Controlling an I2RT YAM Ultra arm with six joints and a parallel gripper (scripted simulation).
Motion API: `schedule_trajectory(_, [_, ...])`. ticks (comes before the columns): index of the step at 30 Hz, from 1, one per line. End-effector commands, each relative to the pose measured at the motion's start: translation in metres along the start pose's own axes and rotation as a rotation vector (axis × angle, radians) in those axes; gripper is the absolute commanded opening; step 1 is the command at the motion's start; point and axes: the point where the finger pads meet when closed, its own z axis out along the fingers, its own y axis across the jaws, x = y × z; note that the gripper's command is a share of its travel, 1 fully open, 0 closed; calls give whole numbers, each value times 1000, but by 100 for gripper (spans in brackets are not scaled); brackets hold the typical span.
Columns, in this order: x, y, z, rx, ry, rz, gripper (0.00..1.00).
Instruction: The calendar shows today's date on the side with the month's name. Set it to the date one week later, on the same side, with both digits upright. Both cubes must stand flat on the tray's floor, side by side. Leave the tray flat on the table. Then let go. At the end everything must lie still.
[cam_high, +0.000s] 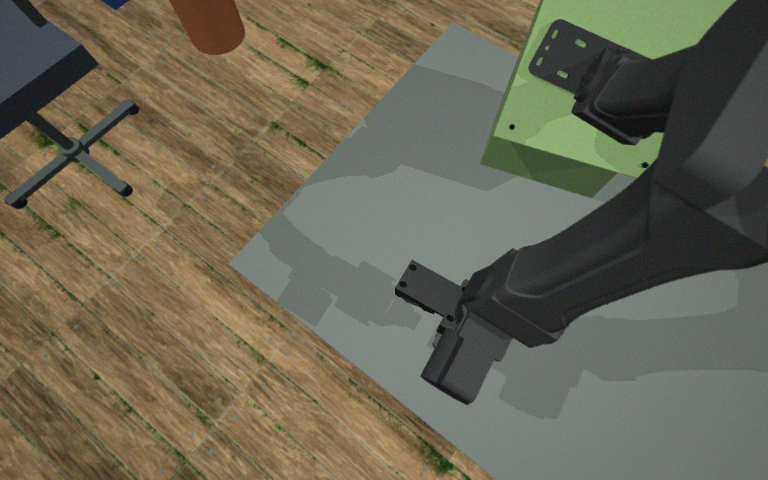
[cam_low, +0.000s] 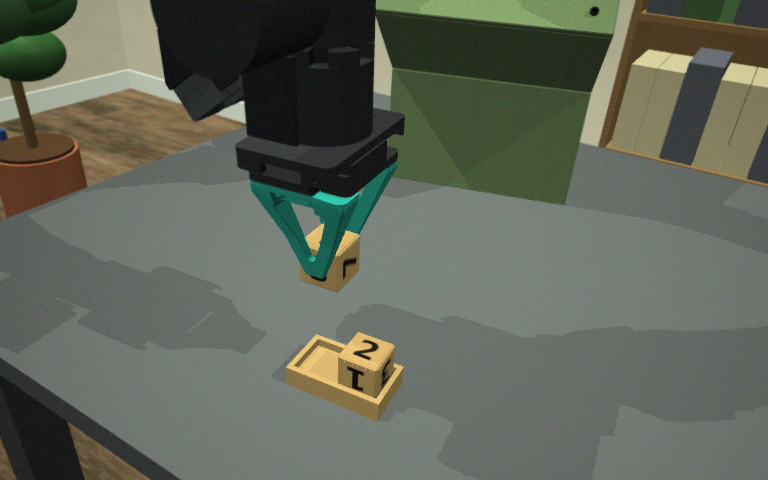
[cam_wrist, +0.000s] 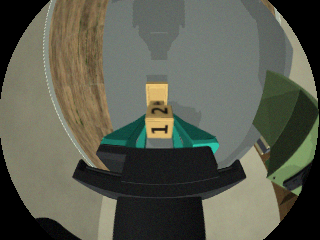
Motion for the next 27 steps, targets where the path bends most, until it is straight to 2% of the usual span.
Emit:
schedule_trajectory(1, [-3,6,1,-20,-14,0,27])
schedule_trajectory(14, [-2,7,39,-19,-14,1,27])
schedule_trajectory(27, [-2,7,44,-19,-14,1,27])
